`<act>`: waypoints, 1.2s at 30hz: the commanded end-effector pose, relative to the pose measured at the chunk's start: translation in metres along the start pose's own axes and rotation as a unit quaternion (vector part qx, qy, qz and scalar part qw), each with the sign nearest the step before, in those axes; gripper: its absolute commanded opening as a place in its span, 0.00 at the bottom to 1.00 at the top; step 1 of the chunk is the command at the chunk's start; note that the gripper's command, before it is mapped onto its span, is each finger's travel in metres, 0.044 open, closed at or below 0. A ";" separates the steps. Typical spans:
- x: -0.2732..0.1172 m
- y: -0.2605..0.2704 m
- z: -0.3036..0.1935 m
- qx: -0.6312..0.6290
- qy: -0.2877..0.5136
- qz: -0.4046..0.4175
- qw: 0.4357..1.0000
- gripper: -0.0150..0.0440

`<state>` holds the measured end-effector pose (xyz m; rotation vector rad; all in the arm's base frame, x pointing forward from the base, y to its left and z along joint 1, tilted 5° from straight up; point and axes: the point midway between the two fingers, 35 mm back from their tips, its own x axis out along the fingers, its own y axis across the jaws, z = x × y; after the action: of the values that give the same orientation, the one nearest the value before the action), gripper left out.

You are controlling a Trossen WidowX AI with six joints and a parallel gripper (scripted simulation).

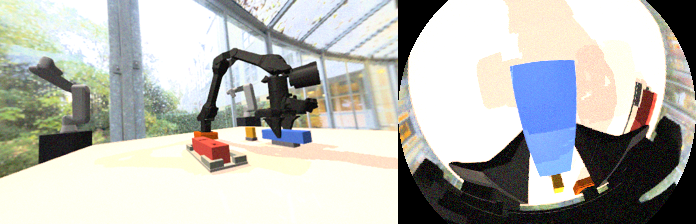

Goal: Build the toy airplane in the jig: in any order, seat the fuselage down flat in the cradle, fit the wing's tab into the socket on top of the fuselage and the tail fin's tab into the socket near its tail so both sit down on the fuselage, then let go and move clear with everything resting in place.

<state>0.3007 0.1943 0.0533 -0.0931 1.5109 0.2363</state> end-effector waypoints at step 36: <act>-0.114 0.000 0.003 0.001 -0.004 0.000 1.000 0.25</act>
<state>0.3001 0.1850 0.1552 -0.0941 1.5133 0.2263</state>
